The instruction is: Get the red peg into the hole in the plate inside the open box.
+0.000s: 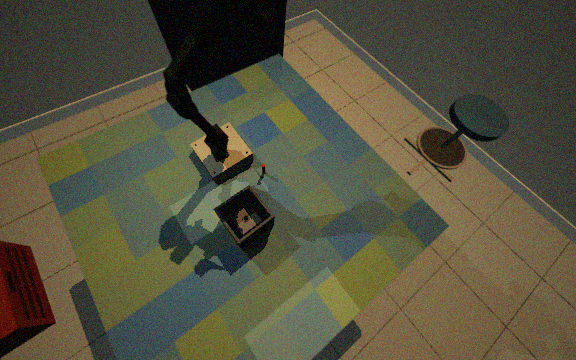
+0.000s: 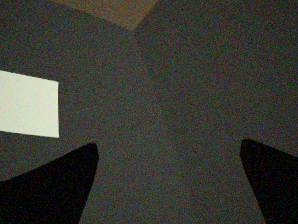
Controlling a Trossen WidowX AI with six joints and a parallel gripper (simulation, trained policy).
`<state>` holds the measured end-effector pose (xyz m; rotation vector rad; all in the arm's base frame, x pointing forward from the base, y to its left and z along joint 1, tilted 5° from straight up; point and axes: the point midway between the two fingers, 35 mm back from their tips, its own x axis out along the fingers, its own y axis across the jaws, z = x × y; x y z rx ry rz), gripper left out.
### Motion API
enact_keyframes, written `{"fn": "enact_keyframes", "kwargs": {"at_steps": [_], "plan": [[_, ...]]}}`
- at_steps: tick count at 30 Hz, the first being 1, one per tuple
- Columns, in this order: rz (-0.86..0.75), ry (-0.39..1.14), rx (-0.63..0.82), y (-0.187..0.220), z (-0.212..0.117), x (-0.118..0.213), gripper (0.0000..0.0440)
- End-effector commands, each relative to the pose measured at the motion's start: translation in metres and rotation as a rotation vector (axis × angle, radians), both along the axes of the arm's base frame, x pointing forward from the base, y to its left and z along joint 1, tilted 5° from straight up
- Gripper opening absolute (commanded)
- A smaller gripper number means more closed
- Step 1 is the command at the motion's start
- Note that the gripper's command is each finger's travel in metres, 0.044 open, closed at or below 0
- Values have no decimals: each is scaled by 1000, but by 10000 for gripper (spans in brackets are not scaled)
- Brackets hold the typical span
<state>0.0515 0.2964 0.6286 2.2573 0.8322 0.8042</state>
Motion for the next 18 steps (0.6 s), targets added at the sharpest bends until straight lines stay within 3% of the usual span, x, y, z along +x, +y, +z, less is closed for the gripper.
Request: {"fn": "enact_keyframes", "kwargs": {"at_steps": [1,3,8,18], "plan": [[7,-14,-20,3,-3,-1,417],[22,-43,-67,11,-11,-1,440],[36,-96,-205,36,-47,12,440],[9,-88,-548,63,-143,72,440]]}}
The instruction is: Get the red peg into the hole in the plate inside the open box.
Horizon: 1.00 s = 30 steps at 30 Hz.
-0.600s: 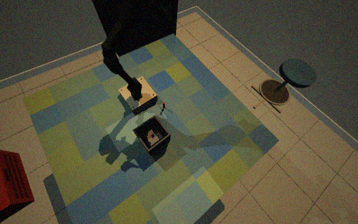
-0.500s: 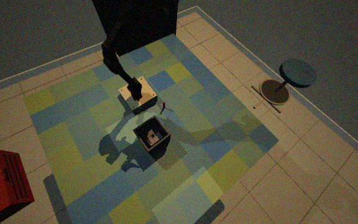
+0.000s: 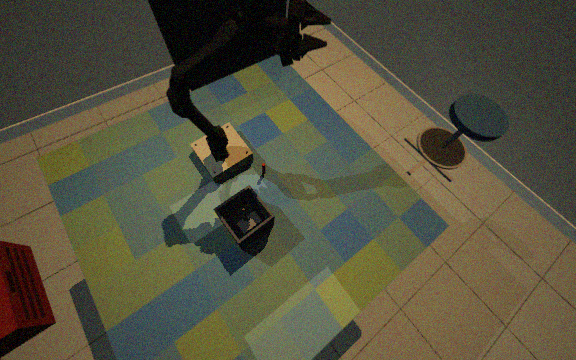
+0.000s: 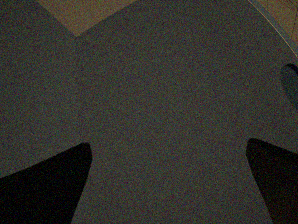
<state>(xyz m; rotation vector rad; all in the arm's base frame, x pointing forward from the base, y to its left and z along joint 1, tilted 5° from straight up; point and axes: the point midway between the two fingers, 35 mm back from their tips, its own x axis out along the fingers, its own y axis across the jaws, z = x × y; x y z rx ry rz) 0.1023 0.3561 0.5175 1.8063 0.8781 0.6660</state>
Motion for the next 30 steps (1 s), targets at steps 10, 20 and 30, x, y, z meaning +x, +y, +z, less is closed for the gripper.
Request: {"fn": "enact_keyframes", "kwargs": {"at_steps": [10,20,30], "plan": [[-84,133,-429,-16,-127,81,440],[-118,331,-703,-61,-212,114,440],[-110,557,-890,-112,-277,116,440]]}}
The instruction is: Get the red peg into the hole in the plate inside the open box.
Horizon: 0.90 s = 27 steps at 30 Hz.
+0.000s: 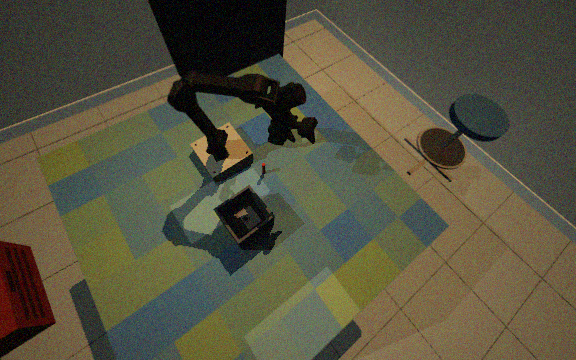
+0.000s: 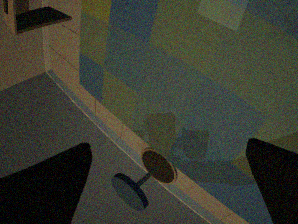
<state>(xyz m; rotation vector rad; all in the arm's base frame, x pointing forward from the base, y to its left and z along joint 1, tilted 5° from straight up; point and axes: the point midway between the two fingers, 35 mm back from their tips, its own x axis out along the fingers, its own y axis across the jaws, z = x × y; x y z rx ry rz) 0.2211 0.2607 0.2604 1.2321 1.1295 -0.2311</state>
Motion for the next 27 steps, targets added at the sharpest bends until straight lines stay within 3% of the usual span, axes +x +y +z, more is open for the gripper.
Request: {"fn": "enact_keyframes", "kwargs": {"at_steps": [1,27], "plan": [[-14,101,-66,-22,-26,-3,440],[-44,593,-334,-102,-151,-60,440]]}}
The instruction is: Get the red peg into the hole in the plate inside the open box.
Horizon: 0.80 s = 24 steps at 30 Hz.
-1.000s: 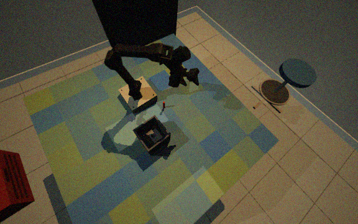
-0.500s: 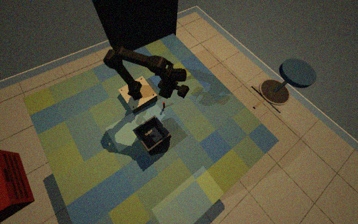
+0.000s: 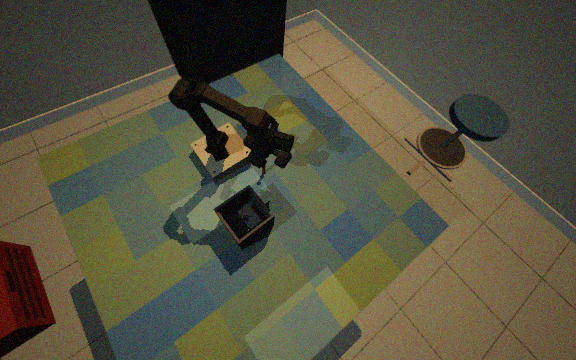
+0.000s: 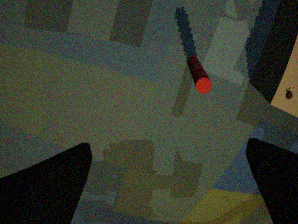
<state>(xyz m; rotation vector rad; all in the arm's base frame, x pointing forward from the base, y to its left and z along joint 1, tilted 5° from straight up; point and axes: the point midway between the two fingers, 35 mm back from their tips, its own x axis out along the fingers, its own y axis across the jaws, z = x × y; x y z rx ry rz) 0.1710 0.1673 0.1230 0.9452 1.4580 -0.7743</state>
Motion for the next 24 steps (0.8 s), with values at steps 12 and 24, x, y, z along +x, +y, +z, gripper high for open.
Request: {"fn": "enact_keyframes", "kwargs": {"at_steps": [12,24], "plan": [[-11,153,-101,-29,-53,-29,435],[-54,158,-119,-35,-89,-32,427]]}}
